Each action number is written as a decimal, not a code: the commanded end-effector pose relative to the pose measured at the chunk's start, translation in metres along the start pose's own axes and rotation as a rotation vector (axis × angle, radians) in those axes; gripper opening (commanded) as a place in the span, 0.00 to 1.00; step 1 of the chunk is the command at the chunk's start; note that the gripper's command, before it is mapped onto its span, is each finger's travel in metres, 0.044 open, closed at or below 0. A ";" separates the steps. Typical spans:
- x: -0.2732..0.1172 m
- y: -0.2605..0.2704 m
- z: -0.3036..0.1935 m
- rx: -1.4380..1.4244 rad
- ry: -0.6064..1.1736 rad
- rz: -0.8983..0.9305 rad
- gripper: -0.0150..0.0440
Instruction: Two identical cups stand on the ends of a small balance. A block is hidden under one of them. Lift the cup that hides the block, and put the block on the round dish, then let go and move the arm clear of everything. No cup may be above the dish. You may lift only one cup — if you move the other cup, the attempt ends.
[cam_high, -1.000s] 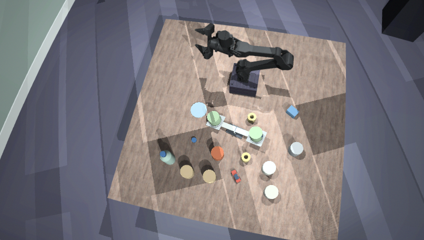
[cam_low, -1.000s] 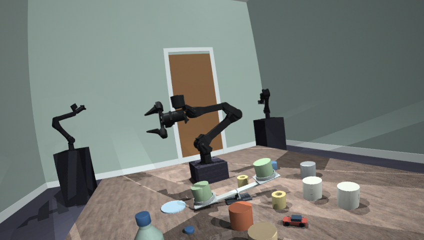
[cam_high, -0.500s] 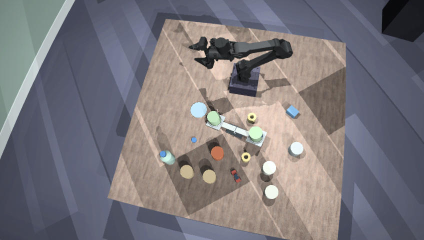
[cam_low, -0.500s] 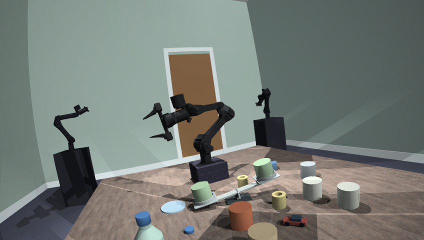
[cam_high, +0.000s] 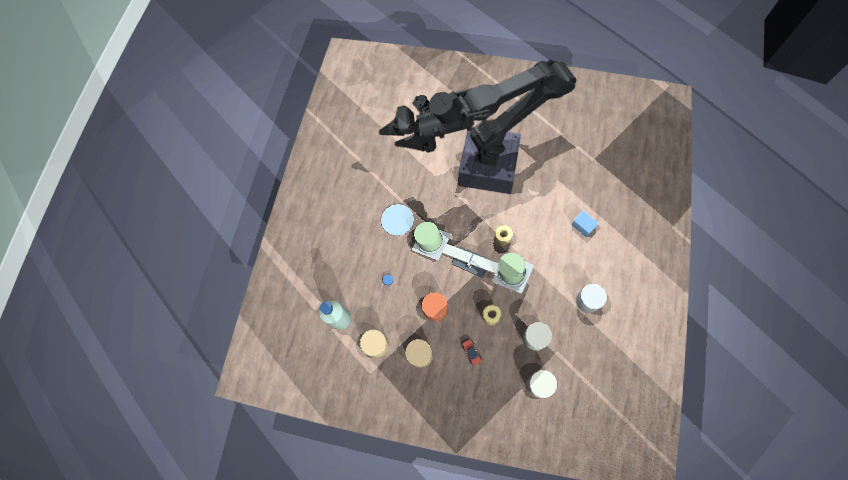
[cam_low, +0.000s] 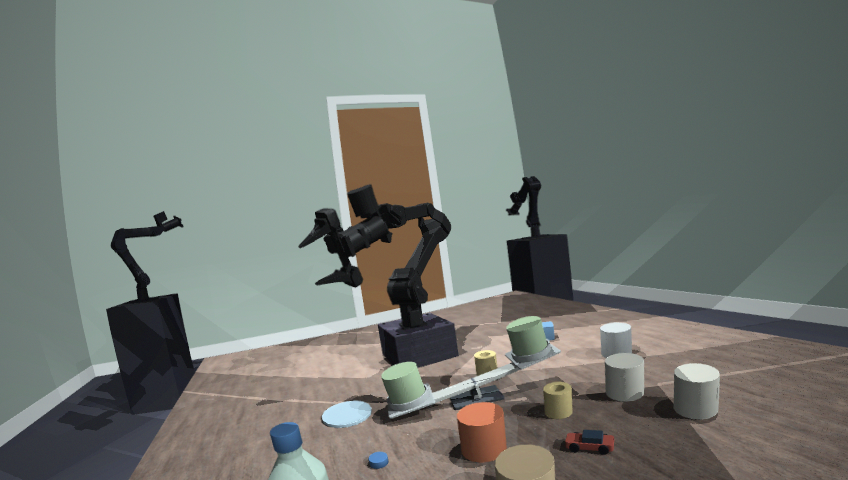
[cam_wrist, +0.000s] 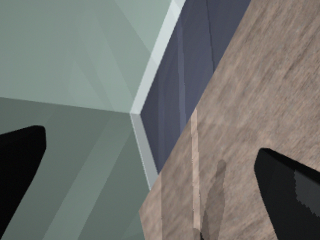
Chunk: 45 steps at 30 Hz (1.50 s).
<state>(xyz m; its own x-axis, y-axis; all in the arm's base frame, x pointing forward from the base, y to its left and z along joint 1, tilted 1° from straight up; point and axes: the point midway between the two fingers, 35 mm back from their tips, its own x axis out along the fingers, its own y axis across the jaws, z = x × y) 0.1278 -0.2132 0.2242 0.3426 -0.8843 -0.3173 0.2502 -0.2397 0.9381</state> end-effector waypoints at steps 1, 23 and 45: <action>-0.004 -0.003 -0.020 -0.105 0.071 -0.021 1.00; -0.052 -0.029 -0.112 -0.671 0.467 -0.022 1.00; -0.127 -0.065 -0.165 -1.279 0.823 0.155 1.00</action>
<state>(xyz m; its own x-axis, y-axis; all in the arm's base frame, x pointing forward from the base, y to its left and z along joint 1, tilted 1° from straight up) 0.2182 -0.0320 0.1825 0.7199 -0.3374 -0.6065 0.6501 0.6338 0.4190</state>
